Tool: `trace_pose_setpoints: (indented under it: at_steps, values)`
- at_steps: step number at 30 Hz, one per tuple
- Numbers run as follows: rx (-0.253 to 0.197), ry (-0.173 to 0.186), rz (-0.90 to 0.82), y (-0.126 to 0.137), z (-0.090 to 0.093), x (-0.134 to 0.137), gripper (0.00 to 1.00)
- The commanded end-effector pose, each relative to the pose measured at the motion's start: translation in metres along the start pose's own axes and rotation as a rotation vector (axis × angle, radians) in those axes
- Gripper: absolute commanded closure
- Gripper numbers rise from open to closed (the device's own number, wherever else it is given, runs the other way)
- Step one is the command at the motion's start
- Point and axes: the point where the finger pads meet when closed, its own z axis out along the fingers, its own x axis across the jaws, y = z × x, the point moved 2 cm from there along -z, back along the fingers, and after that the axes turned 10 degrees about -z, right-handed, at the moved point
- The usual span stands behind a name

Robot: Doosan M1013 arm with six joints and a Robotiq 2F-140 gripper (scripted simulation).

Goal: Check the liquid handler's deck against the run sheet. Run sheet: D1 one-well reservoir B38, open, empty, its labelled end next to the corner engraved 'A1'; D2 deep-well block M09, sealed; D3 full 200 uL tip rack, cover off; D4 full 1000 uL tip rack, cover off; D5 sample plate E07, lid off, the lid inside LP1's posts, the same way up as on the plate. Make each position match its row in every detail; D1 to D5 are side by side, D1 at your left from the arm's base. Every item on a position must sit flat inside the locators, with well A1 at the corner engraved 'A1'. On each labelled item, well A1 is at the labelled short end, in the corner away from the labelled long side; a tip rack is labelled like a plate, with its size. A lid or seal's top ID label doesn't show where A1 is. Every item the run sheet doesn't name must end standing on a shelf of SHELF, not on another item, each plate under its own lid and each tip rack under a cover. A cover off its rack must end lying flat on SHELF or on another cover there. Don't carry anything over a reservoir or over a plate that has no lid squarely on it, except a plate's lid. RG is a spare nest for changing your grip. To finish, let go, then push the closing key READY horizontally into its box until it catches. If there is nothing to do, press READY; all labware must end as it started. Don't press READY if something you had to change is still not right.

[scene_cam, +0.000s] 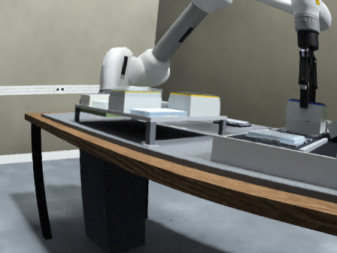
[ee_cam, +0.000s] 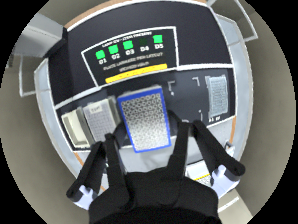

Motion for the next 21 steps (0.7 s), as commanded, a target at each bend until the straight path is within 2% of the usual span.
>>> trace_pose_setpoints:
  at_steps: [1,18,21]
  values:
    - [0.002,-0.004,0.000,-0.001,0.011,-0.005,0.34]
    - [0.002,-0.004,0.000,-0.001,0.036,-0.005,0.34]
    - [0.003,-0.004,0.000,-0.001,0.036,-0.005,0.34]
